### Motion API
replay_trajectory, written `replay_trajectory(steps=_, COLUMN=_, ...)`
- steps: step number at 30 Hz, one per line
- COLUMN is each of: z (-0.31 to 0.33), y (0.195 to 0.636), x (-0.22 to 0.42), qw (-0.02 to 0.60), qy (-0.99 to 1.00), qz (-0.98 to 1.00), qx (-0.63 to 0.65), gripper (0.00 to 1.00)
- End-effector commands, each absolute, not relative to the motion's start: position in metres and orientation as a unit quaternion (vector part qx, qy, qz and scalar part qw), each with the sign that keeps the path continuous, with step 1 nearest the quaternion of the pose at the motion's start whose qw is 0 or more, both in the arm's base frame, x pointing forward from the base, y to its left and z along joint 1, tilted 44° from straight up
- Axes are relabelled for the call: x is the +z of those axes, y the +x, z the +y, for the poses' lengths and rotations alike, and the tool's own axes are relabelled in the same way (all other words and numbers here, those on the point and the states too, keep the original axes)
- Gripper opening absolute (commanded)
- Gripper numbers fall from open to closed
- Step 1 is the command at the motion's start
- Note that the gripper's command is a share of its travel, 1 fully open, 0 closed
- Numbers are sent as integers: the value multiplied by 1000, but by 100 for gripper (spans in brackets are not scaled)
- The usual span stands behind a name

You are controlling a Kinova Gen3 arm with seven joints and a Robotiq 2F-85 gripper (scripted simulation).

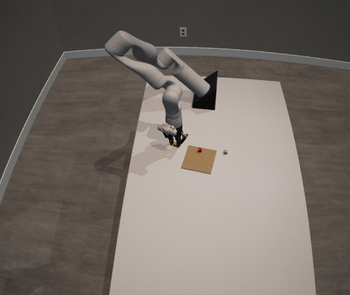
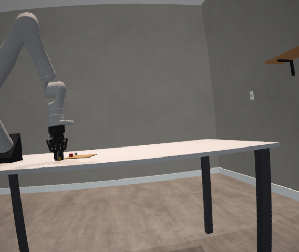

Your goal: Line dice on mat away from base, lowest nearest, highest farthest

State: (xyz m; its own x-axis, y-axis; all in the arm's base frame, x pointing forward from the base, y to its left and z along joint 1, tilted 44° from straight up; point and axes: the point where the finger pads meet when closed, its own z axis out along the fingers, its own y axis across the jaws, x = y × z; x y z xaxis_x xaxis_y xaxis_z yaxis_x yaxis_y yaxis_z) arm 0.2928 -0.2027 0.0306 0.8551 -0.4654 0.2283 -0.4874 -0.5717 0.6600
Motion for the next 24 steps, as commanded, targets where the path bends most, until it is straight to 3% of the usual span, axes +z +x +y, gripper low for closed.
replay_trajectory(steps=1, z=-202, y=293, x=31, qw=376, qy=887, qz=-268, qx=15, gripper=31)
replay_trajectory(steps=8, z=-202, y=293, x=31, qw=376, qy=887, qz=-268, qx=15, gripper=31)
replay_trajectory(steps=9, z=-202, y=293, x=31, qw=376, qy=887, qz=-268, qx=15, gripper=11)
replay_trajectory(steps=24, z=-202, y=293, x=31, qw=376, qy=887, qz=-268, qx=15, gripper=11)
